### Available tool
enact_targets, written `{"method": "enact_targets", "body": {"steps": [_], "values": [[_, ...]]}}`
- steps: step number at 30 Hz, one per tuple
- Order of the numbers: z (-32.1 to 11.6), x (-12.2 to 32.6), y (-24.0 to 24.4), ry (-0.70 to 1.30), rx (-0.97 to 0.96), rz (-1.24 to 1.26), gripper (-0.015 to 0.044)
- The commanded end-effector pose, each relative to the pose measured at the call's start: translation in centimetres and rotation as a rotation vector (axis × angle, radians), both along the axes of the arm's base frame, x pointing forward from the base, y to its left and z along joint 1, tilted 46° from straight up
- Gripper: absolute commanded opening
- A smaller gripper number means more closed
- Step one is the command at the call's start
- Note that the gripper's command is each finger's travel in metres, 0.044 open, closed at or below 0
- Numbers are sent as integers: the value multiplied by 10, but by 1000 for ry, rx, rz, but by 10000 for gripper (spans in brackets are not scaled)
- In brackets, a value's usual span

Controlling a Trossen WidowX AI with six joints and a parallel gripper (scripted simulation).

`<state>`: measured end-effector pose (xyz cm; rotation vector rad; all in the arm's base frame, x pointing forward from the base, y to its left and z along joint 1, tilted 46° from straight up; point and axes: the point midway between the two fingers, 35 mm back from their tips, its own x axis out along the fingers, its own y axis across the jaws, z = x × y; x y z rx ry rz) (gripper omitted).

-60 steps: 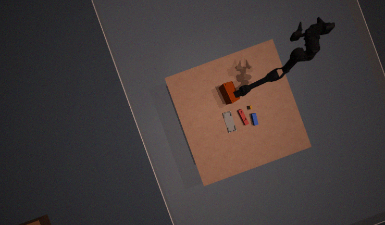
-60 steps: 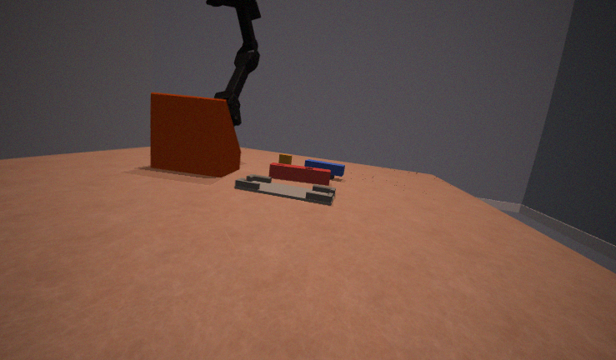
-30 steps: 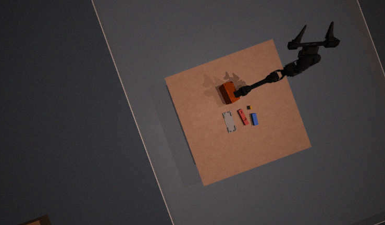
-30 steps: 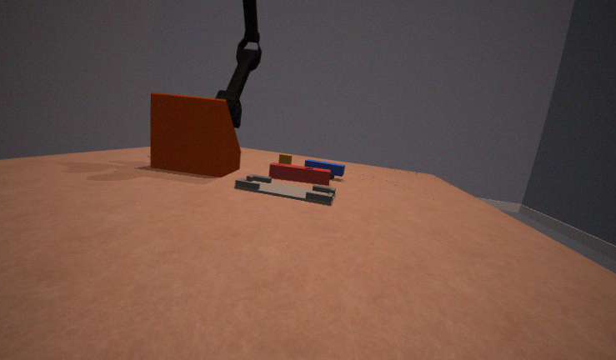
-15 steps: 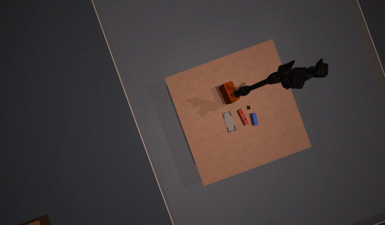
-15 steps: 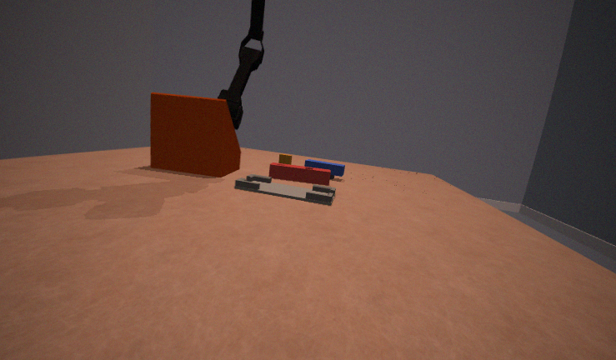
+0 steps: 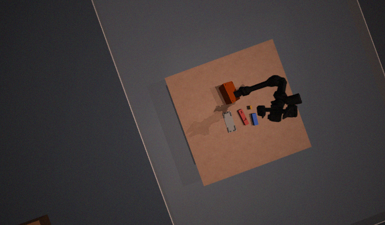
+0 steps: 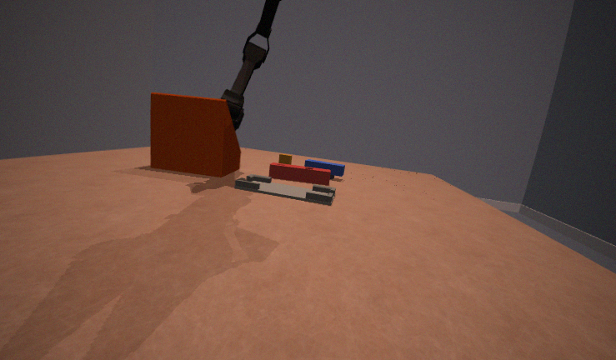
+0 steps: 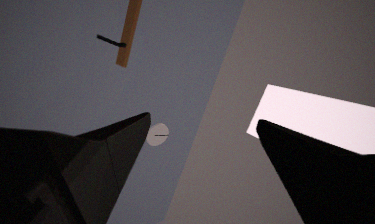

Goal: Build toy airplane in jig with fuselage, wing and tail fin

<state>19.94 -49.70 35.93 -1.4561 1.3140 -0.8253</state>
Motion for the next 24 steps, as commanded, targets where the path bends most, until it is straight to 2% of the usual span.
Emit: {"method": "enact_targets", "body": {"steps": [1, 7, 13, 18, 24], "values": [[-59, 44, 20, -34, 204, 132, 440], [-136, 94, 69, -80, 520, 272, 440], [-205, 126, 138, -106, 870, 347, 440], [-255, 137, 208, -106, 1188, 346, 440], [-297, 131, 298, -71, 1577, 245, 440]]}}
